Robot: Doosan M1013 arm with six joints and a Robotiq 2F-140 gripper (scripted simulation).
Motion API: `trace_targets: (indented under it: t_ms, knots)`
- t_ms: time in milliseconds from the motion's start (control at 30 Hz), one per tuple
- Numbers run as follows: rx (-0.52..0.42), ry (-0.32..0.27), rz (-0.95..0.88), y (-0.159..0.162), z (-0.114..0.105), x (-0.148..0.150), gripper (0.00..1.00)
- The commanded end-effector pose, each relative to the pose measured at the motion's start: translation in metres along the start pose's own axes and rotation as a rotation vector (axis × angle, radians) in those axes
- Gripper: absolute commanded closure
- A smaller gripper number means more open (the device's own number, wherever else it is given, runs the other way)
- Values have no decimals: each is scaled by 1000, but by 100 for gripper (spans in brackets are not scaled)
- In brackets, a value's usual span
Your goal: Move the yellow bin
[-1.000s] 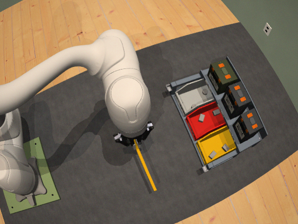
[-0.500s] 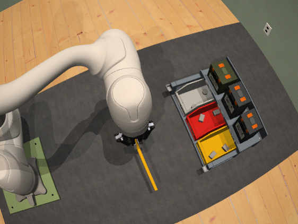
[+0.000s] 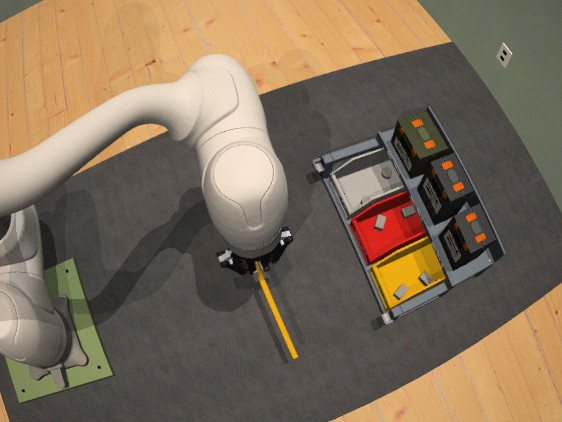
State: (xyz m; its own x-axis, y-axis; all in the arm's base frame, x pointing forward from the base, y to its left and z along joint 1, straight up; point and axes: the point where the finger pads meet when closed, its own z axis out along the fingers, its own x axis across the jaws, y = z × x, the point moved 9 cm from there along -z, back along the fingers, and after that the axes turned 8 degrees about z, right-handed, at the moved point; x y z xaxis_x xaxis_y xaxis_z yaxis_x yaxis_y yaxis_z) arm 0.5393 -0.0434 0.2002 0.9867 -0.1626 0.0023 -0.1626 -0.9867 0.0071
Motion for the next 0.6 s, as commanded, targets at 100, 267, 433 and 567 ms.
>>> trace_targets:
  t_ms: [100,267,433,567]
  knots:
    - [0,0,0,0,0,0,100]
    - [0,0,0,0,0,0,100]
    - [0,0,0,0,16,1,100]
    - [0,0,0,0,20,1,100]
